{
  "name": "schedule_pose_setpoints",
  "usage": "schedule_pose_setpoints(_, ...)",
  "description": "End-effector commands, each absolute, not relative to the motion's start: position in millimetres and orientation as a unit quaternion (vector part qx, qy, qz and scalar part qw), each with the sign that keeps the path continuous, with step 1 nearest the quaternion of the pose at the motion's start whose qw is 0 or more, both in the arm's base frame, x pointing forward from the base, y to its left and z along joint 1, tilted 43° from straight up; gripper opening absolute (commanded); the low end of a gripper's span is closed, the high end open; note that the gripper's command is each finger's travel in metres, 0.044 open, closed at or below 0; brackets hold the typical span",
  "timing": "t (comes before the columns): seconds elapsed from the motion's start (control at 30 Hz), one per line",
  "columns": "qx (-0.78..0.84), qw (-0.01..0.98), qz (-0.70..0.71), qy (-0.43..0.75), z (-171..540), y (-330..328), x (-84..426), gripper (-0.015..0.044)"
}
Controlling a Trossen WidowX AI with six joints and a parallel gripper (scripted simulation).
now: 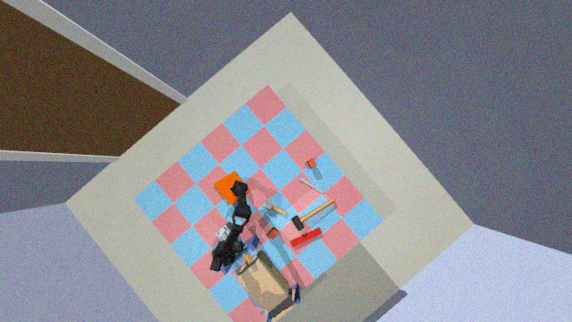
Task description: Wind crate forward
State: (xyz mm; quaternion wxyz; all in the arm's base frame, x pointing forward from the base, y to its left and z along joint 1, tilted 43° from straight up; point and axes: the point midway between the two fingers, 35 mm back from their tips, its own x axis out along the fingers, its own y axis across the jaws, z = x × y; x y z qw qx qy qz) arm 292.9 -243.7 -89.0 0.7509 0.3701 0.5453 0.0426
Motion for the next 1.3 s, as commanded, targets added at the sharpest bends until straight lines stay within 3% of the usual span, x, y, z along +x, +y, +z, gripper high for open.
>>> schedule_pose_setpoints(0.0, 0.382, 0.744, 0.047, 0.546, -83.8, -232.6, 291.0, 0.0000)
schedule_pose_setpoints(1.27, 0.383, 0.743, 0.048, 0.547, -55.4, -199.1, 271.4, 0.0000)
